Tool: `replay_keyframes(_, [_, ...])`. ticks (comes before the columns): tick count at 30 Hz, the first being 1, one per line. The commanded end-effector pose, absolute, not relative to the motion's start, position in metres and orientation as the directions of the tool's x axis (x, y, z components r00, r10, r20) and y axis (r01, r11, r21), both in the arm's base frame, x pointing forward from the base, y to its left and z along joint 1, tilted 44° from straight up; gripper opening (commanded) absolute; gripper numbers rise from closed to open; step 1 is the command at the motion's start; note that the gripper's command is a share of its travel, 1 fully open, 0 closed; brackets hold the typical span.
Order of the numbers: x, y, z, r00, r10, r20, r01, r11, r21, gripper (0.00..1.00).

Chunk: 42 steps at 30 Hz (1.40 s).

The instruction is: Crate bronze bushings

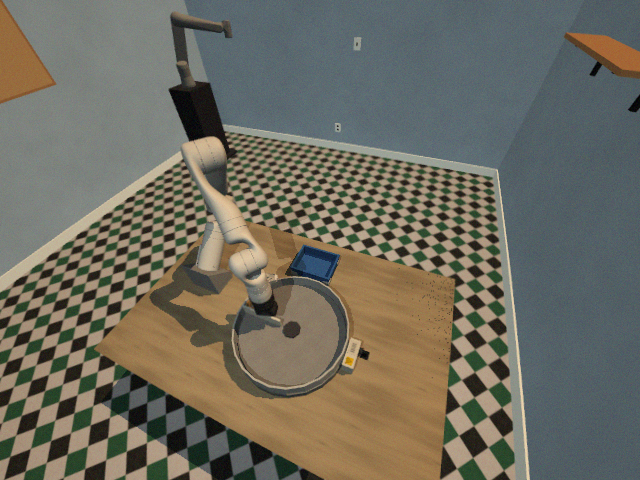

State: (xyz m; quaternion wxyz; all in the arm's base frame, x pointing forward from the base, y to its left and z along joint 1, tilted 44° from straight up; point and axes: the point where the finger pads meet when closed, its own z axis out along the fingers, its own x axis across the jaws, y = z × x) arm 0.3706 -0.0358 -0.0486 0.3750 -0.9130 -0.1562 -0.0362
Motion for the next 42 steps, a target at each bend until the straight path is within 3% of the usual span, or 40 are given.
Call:
replay_keyframes(1, [0.3708, -0.0359, -0.0487, 0.949, 0.258, 0.183, 0.312, -0.67, -0.673, 0.45])
replay_keyframes(25, [0.3704, -0.0312, -0.0535, 0.949, 0.258, 0.183, 0.312, -0.67, -0.673, 0.45])
replay_keyframes(26, [0.3704, -0.0312, -0.0535, 0.949, 0.258, 0.184, 0.312, -0.67, -0.673, 0.0])
replay_keyframes(42, [0.3704, -0.0312, -0.0535, 0.949, 0.258, 0.184, 0.312, -0.67, -0.673, 0.0])
